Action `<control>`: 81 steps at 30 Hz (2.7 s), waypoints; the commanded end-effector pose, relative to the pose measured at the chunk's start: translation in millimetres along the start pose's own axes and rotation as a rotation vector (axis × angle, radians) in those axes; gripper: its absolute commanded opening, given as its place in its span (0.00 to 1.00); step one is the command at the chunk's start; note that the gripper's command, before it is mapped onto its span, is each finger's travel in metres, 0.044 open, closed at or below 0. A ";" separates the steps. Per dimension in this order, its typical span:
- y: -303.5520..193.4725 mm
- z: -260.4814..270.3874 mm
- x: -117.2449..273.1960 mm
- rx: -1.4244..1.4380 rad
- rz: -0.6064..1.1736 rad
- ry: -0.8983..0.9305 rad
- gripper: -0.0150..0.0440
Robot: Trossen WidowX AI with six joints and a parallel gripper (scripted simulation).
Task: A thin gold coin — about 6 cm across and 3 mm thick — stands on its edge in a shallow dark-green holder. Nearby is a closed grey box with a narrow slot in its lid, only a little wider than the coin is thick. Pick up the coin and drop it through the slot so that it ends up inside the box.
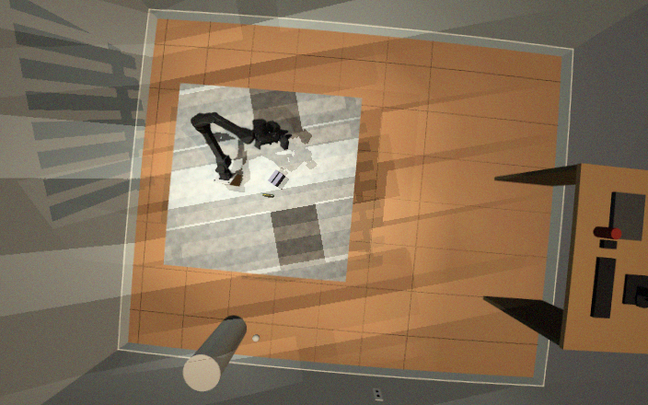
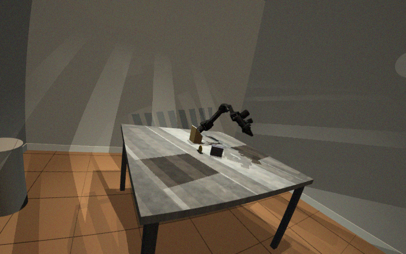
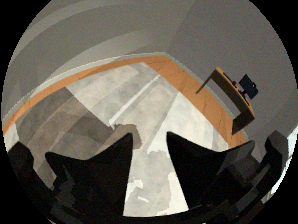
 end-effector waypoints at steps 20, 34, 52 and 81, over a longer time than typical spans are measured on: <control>-229.8 -160.1 136.2 -0.546 0.802 -0.344 0.53; -284.4 -132.2 205.0 -0.919 1.000 -0.140 0.53; -325.3 -116.5 175.3 -0.918 0.999 -0.138 0.53; -361.4 -102.8 148.9 -0.919 0.998 -0.137 0.53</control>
Point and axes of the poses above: the point midway between the two fingers, 35 mm back from their tips, its own x axis back along the fingers, its own z axis across the jaws, y = z × x, the point moved 2 cm from there along x, back along the fingers, and after that the axes turned 1 degree about -x, right-handed, at the moved point
